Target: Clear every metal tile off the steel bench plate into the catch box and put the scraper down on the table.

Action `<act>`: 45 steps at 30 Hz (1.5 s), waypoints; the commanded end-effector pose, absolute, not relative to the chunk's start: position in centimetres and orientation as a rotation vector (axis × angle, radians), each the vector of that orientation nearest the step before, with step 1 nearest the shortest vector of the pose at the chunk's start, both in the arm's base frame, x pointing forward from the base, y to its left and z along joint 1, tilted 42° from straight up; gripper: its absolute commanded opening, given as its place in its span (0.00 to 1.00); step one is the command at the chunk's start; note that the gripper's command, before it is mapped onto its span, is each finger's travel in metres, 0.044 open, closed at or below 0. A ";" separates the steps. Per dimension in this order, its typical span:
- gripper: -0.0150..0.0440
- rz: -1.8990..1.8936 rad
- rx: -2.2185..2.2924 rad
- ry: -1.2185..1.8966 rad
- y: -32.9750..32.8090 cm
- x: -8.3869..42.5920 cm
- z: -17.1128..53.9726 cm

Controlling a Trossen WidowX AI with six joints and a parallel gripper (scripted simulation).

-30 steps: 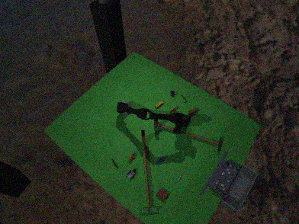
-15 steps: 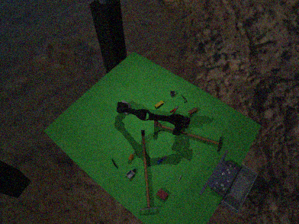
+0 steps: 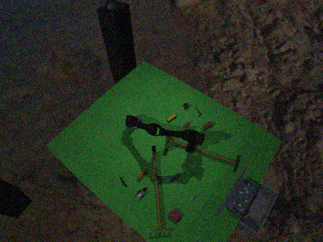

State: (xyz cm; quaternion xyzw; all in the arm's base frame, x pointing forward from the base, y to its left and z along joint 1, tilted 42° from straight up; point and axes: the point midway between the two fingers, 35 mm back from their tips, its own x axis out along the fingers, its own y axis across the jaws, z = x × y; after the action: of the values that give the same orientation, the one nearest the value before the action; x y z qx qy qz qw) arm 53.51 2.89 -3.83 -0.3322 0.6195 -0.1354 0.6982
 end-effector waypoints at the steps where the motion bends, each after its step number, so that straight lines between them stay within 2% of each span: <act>1: 0.25 -0.310 -0.741 1.376 2.3 53.7 -3.2; 25: 0.25 -0.329 -0.732 1.373 0.5 54.0 -1.7; 45: 0.25 -0.308 -0.732 1.351 3.1 53.6 -0.2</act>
State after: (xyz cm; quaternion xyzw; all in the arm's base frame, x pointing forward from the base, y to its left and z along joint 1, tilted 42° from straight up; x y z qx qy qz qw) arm 53.61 3.02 -0.27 -0.3301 0.6095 -0.1372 0.7076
